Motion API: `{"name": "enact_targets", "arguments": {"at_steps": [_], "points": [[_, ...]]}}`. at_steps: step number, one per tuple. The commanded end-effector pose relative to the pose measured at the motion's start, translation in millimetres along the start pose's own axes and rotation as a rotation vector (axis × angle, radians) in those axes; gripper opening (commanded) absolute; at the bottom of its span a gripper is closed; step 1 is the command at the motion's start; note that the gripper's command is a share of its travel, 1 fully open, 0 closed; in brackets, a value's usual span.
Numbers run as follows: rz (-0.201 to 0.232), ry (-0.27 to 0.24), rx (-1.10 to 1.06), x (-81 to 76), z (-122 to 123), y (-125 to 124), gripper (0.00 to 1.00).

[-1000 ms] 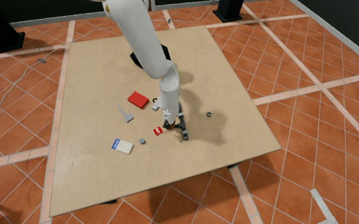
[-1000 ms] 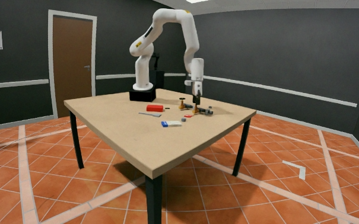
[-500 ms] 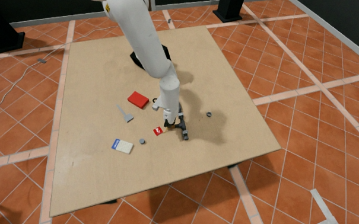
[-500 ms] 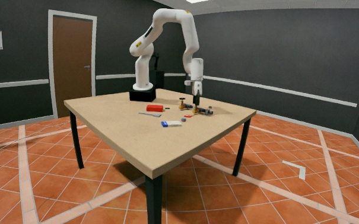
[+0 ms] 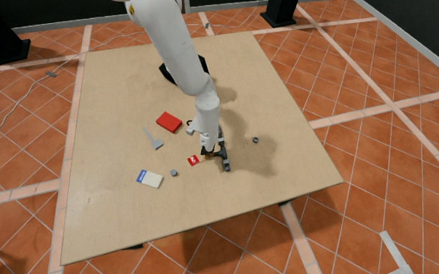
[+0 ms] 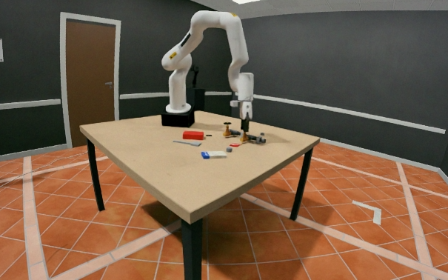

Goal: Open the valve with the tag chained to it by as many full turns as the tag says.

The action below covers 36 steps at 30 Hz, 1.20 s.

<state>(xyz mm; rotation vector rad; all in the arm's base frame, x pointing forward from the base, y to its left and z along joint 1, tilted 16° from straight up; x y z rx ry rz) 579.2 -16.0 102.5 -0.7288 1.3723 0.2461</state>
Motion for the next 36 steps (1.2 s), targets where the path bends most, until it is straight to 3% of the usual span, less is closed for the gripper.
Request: {"name": "enact_targets", "arguments": {"at_steps": [1,18,30,36], "points": [[-0.001,-0.001,0.000,-0.6,0.7,-0.5,0.00],[-0.001,-0.001,-0.095,-0.6,0.7,-0.5,0.00],[-0.001,-0.001,-0.423,-0.6,0.7,-0.5,0.00],[-0.001,-0.001,-0.735,-0.6,0.7,-0.5,0.00]]}}
Point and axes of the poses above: the point where the finger pads meet when closed, its own x axis out along the fingers, its own y axis across the jaws, z = x × y, the point moved 5 cm from there along -x, back along the fingers, and after that the axes turned 8 degrees about x, right-handed, at the moved point
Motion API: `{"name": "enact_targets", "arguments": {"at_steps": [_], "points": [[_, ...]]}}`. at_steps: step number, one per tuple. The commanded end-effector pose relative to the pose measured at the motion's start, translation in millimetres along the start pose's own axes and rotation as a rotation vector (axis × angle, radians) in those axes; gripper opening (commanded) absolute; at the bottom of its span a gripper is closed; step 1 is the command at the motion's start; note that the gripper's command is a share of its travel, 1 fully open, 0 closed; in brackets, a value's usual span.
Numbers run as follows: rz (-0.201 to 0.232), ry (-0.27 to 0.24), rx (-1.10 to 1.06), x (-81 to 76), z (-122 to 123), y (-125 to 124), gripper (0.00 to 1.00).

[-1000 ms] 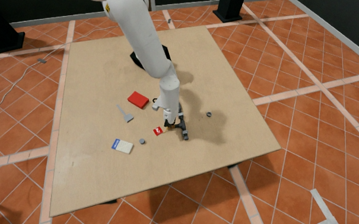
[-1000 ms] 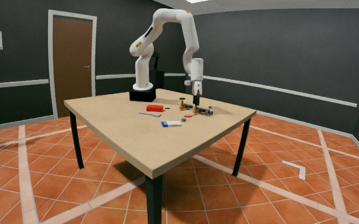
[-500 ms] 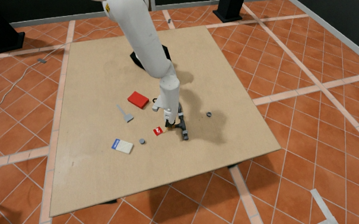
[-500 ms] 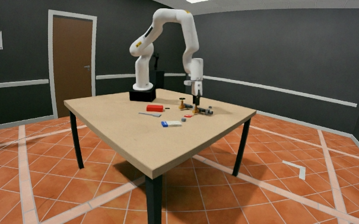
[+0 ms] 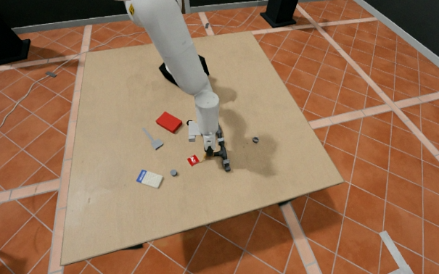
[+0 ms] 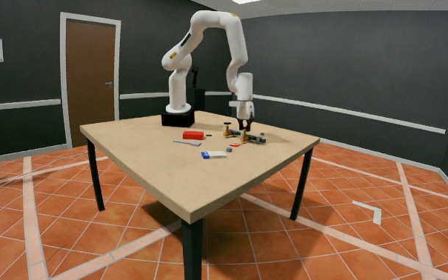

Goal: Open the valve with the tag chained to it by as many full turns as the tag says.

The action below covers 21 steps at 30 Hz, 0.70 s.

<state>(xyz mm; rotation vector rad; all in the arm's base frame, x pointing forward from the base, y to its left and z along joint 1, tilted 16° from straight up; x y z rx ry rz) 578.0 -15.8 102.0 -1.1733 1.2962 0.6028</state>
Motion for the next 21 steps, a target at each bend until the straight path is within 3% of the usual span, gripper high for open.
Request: {"name": "enact_targets", "arguments": {"at_steps": [1,9,11,12,21], "points": [[0.025,0.001,-0.270,-0.7,0.6,-2.1,0.00],[0.010,-0.005,-0.674,-0.7,0.3,-1.4,0.00],[0.010,-0.005,-0.674,-0.7,0.3,-1.4,0.00],[0.018,-0.007,-0.820,-0.7,0.5,-1.8,0.00],[-0.014,-0.010,-1.245,-0.7,-0.4,-0.6,0.00]]}}
Point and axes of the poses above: the point where the finger pads meet when closed, its own x axis out along the fingers, its own y axis across the jaws, z = x × y, the point moved 5 cm from there along -x, back along the fingers, and after that the axes turned 8 degrees about x, right-handed, at the moved point
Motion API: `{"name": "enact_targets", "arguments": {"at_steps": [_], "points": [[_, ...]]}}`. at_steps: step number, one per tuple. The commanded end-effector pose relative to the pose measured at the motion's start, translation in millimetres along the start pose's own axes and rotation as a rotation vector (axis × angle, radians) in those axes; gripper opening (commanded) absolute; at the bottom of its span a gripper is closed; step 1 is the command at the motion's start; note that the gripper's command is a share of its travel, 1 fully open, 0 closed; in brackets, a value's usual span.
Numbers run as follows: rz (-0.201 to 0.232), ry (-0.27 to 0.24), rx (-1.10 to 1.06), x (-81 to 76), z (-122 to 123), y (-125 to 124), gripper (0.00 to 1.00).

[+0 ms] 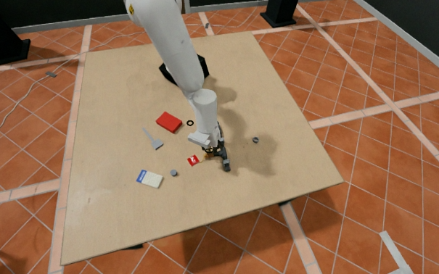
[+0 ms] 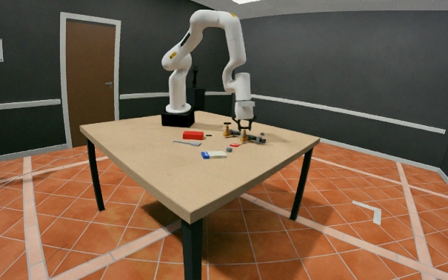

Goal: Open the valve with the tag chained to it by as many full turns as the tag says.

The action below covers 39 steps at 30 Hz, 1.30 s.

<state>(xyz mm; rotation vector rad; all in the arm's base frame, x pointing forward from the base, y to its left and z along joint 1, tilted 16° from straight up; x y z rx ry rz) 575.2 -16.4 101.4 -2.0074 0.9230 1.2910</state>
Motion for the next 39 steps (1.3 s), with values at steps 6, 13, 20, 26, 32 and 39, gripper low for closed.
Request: {"name": "enact_targets", "arguments": {"at_steps": [6,13,20,26,32,39], "points": [[0.019,-0.033,-0.475,-0.5,-1.9,-2.1,0.00],[0.008,-0.039,-0.838,-0.5,-2.1,-2.0,0.00],[0.007,-0.052,-1.171,-0.5,-2.4,-2.5,0.00],[0.028,-0.085,-1.363,-0.4,-2.7,-4.3,0.00],[0.026,-0.086,-1.416,-0.4,-2.7,-4.3,0.00],[0.026,-0.086,-1.423,-0.4,-2.7,-4.3,0.00]]}}
Point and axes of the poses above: the point where the finger pads meet when closed, its own x axis out along the fingers, its own y axis across the jaws, z = x × y, the point moved 5 cm from there along -x, back along the fingers, and after that the axes turned 8 degrees about x, right-handed, at the moved point
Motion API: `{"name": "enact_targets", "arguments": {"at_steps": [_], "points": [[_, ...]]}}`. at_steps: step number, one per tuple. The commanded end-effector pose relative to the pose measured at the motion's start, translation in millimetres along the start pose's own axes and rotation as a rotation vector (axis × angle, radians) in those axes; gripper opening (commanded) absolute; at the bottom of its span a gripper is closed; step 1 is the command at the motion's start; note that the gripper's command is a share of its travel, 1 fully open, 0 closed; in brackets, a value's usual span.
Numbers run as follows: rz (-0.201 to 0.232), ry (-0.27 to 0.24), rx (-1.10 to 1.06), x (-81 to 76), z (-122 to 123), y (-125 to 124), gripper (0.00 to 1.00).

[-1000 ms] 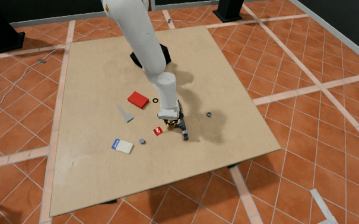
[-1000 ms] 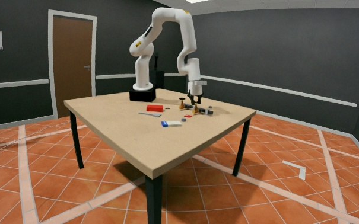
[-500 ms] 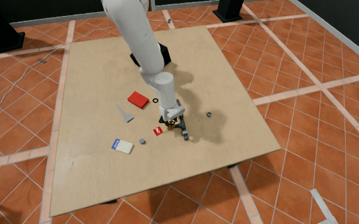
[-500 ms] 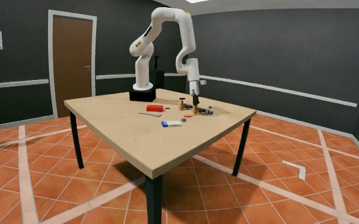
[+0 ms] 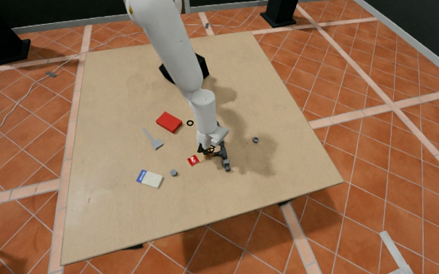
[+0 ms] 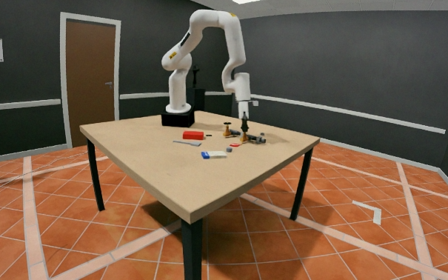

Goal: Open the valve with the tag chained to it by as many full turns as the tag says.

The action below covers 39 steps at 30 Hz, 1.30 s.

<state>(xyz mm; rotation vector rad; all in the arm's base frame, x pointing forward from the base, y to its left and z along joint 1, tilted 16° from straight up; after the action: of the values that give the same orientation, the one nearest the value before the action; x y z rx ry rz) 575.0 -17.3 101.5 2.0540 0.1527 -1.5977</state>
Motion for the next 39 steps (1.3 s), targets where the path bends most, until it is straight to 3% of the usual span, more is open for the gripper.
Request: {"name": "enact_targets", "arguments": {"at_steps": [1,20,21,39], "points": [[-0.019,-0.083,-0.012,-0.4,-5.3,1.3,0.00],[-0.019,-0.083,-0.012,-0.4,-5.3,1.3,0.00],[-0.019,-0.083,-0.012,-0.4,-5.3,1.3,1.00],[-0.019,-0.083,-0.012,-0.4,-5.3,1.3,1.00]]}}
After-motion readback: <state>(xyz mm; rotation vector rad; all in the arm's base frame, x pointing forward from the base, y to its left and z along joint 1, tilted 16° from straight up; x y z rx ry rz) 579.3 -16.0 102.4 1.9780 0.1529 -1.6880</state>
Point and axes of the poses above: the point where the finger pads meet when closed, its own x axis out along the fingers, its own y axis across the jaws, z = x × y, the point moved 5 cm from there along -x, back along the fingers, and after that the axes turned 8 degrees about x, right-handed, at the moved point
